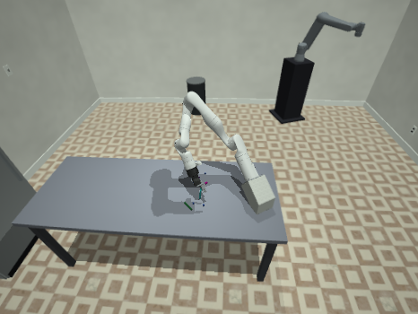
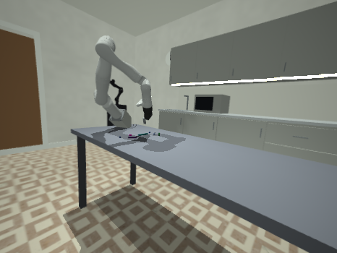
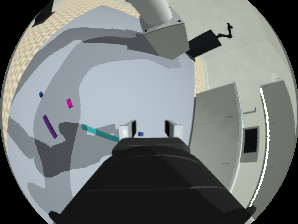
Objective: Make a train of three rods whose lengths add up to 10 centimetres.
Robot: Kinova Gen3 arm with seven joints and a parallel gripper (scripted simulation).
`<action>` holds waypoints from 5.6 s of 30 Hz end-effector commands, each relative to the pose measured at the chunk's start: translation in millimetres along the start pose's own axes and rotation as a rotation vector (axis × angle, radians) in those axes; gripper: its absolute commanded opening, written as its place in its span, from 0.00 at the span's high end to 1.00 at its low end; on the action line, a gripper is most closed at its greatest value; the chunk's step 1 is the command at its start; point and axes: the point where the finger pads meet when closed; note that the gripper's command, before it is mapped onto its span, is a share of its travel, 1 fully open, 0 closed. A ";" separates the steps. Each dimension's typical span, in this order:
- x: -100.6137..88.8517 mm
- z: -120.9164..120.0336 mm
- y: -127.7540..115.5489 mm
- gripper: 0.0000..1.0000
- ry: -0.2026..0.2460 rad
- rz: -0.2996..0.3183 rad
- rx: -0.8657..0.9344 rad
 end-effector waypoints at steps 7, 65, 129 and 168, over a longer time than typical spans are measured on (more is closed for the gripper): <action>-4.0 -2.7 -4.5 0.00 0.027 -0.019 0.011; -23.6 -47.8 -39.7 0.00 0.232 -0.140 0.153; -44.8 -97.5 -78.4 0.00 0.457 -0.271 0.310; -52.3 -114.3 -91.6 0.00 0.534 -0.316 0.363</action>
Point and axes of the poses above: the point where the finger pads meet when closed, its own x axis out along the fingers, its own z axis across the jaws, y = z × x, and after that the axes turned 3 degrees about x, right-handed
